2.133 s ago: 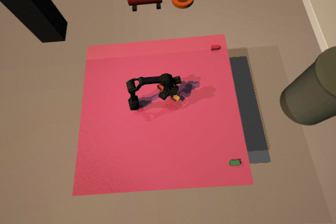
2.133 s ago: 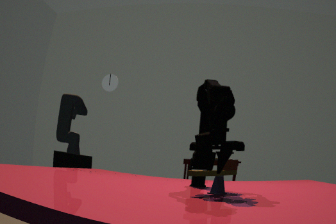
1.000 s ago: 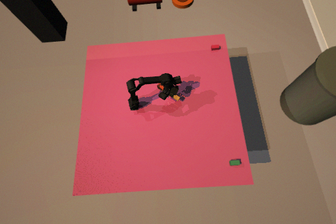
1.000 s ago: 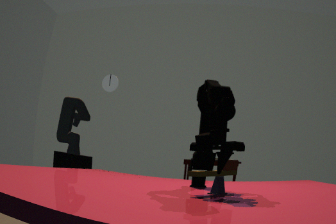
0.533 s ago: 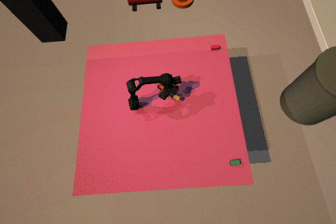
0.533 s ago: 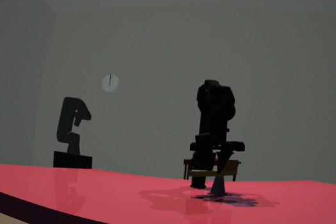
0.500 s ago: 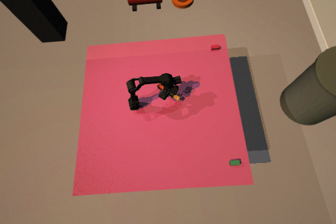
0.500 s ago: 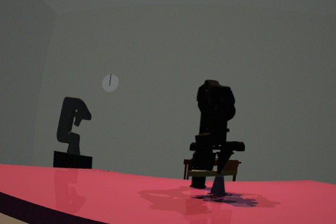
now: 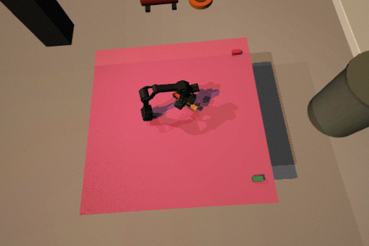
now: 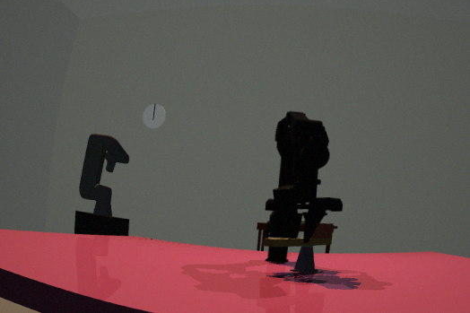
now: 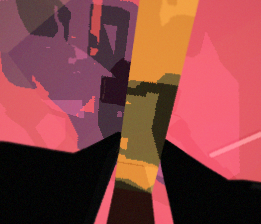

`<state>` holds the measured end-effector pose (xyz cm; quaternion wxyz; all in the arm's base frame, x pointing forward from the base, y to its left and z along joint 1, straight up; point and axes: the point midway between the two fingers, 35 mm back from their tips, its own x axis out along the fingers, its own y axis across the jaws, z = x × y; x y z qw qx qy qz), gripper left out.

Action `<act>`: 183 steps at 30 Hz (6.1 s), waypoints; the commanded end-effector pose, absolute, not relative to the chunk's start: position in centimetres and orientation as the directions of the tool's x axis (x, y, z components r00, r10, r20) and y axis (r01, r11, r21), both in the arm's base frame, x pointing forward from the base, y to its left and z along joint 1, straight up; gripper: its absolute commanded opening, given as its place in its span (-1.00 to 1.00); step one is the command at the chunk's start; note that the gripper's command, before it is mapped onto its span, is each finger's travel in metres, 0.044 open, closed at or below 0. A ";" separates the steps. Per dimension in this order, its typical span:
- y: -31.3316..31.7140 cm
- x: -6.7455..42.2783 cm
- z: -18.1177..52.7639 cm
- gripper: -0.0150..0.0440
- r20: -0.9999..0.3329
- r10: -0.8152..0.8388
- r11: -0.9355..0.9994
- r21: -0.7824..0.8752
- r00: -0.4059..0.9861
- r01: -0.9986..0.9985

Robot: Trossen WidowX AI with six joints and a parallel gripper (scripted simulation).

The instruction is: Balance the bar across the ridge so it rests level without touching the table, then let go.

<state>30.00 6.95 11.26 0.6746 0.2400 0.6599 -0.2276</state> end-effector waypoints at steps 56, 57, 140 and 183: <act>6.9 30.0 11.4 -0.49 -1.000 0.006 0.780 0.022 0.027 0.625; 6.9 30.0 11.4 -0.49 -1.000 0.006 0.780 0.022 0.027 0.625; 7.0 30.0 11.3 0.08 -1.000 0.010 0.782 0.023 0.025 0.623; 7.0 30.1 12.0 1.00 -1.000 0.010 0.781 0.023 0.025 0.623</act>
